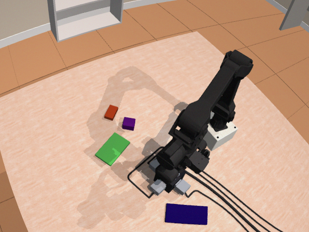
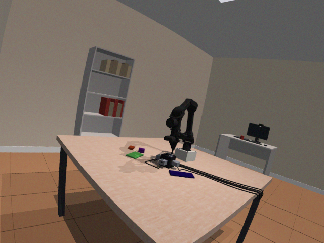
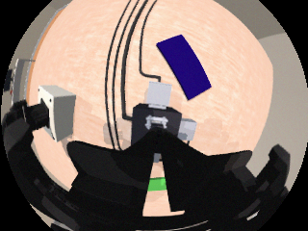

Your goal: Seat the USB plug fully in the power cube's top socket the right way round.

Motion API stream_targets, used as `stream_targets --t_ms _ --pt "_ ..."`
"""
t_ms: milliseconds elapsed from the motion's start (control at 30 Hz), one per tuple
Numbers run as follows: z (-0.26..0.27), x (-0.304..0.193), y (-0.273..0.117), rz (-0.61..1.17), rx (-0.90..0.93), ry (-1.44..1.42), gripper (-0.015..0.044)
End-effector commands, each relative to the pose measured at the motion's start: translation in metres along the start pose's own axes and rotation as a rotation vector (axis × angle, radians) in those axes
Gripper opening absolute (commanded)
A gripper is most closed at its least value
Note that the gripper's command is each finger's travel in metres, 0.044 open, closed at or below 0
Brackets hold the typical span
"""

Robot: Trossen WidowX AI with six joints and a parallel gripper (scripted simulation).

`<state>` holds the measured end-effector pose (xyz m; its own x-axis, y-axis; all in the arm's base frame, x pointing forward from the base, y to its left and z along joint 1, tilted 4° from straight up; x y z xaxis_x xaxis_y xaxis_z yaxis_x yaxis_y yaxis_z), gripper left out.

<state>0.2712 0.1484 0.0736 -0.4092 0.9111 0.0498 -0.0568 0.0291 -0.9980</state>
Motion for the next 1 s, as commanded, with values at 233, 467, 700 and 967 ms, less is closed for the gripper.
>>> stream_targets --t_ms 233,467,700,967 --pt "-0.0004 0.0003 0.0014 -0.004 -0.002 -0.004 0.0000" --pt "-0.0004 0.0002 0.0023 -0.004 -0.002 -0.004 0.0000" --pt "-0.0004 0.0001 0.0031 -0.004 -0.002 -0.004 0.0000" --pt "-0.0004 0.0001 0.0041 -0.004 -0.002 -0.004 0.0000"
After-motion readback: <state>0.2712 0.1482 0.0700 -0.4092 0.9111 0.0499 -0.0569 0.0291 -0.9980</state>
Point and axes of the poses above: the point midway between the two fingers, 35 mm back from their tips, its own y axis out along the fingers, its own z axis across the jaws, x = y × z, the point moved 1 cm from there along -y, back along the fingers
